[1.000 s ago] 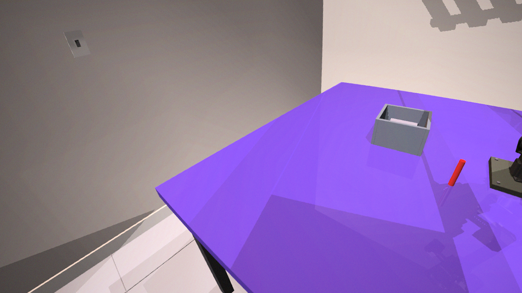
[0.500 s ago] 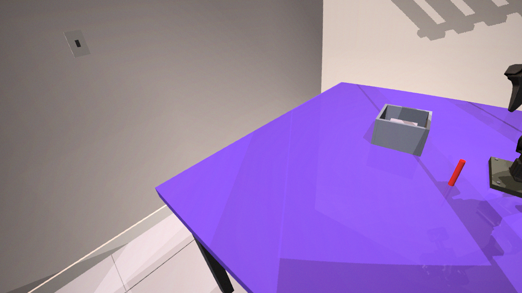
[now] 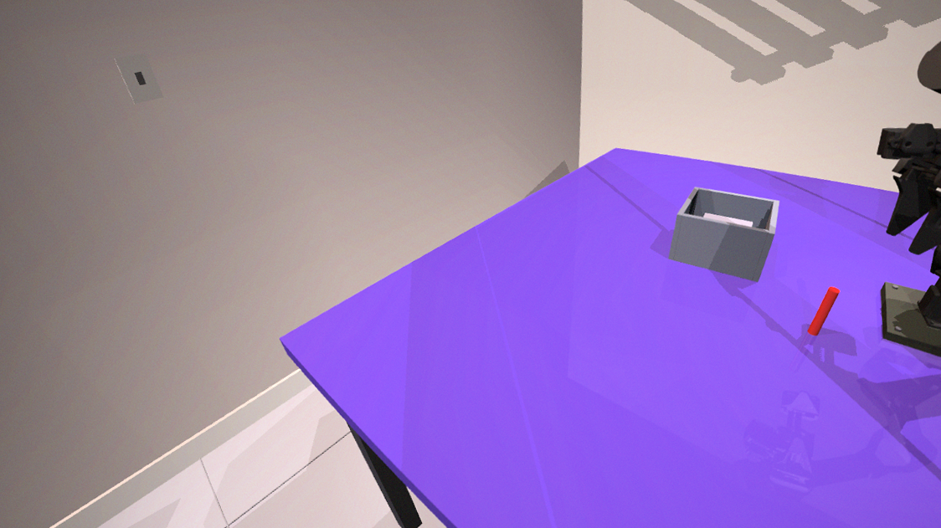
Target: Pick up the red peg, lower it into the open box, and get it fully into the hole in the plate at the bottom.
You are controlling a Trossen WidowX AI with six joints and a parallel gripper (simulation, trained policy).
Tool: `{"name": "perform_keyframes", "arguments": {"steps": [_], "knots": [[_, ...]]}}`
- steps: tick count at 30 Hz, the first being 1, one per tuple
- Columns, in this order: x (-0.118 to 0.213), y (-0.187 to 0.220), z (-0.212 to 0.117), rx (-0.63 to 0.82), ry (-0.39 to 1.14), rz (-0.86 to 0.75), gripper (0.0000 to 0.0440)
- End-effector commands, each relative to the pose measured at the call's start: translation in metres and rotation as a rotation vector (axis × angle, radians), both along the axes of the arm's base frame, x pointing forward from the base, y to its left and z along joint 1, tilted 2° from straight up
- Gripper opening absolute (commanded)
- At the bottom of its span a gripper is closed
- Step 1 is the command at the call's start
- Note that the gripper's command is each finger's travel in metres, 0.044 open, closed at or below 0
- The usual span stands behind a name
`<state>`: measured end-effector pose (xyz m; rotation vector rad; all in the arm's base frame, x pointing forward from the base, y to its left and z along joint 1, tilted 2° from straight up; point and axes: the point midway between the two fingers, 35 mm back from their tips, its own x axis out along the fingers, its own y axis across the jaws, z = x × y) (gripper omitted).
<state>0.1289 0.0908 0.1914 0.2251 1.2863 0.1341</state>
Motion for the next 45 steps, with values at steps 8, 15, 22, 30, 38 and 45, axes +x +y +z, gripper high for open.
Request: {"name": "perform_keyframes", "arguments": {"steps": [8,15,22,30,38,45], "knots": [[0.024,-0.002,-0.049,-0.034,0.124,-0.359,0.0440],[0.041,0.002,-0.084,-0.020,0.153,-0.567,0.0440],[0.052,0.007,-0.117,0.021,0.152,-0.712,0.0440],[0.058,0.009,-0.141,0.063,0.160,-0.830,0.0367],[0.056,0.009,-0.146,0.083,0.221,-0.888,0.0157],[0.059,0.007,-0.145,0.094,0.248,-0.899,0.0000]]}}
